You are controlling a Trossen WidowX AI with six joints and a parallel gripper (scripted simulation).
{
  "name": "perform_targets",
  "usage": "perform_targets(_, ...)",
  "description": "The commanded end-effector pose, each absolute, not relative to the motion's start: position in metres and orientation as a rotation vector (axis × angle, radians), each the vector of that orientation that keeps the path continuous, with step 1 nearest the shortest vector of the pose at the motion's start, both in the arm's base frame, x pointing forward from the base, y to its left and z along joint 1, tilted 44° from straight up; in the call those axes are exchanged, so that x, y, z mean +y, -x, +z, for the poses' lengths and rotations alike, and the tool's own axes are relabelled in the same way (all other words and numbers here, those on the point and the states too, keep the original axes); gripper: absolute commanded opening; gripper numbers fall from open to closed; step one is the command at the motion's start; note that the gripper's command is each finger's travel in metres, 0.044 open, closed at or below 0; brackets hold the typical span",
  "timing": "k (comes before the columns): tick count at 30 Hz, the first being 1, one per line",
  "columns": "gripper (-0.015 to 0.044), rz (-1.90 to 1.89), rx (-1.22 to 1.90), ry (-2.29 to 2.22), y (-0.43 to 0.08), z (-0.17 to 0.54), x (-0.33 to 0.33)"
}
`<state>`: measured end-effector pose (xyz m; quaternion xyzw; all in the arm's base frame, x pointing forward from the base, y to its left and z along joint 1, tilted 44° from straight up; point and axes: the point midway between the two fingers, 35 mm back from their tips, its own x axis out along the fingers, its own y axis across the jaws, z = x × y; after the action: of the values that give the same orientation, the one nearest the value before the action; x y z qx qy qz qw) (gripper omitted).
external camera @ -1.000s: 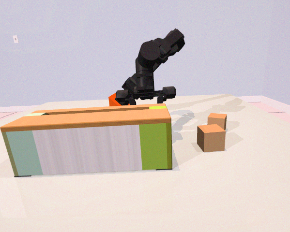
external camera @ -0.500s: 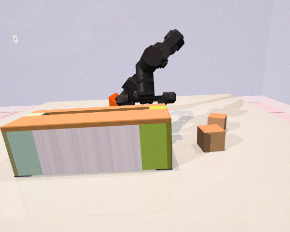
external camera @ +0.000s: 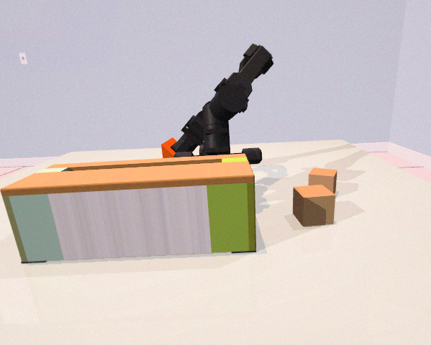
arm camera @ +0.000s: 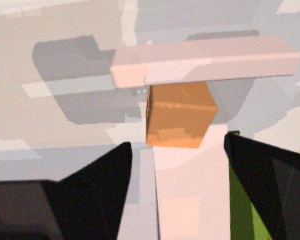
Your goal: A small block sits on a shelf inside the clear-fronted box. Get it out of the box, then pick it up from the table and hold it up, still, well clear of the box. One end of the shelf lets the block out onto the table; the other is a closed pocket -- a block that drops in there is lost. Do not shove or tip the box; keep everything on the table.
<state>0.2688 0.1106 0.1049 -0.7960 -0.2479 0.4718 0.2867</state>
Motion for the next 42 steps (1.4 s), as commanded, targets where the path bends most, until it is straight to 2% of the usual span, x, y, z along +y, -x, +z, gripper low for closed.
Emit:
perform_targets(1,0.0285,1.262,-0.653,2.126,-0.269,0.099,0.115)
perform_targets(11,0.0285,1.258,-0.654,2.123,-0.267,0.09,0.125)
perform_targets(17,0.0127,1.258,-0.654,2.123,-0.267,0.09,0.125)
perform_targets(22,0.0094,1.258,-0.654,2.123,-0.267,0.09,0.125)
perform_targets(26,0.0,1.262,-0.654,2.126,-0.269,0.098,0.117)
perform_targets(42,0.0,1.264,-0.638,2.103,-0.265,0.135,0.081)
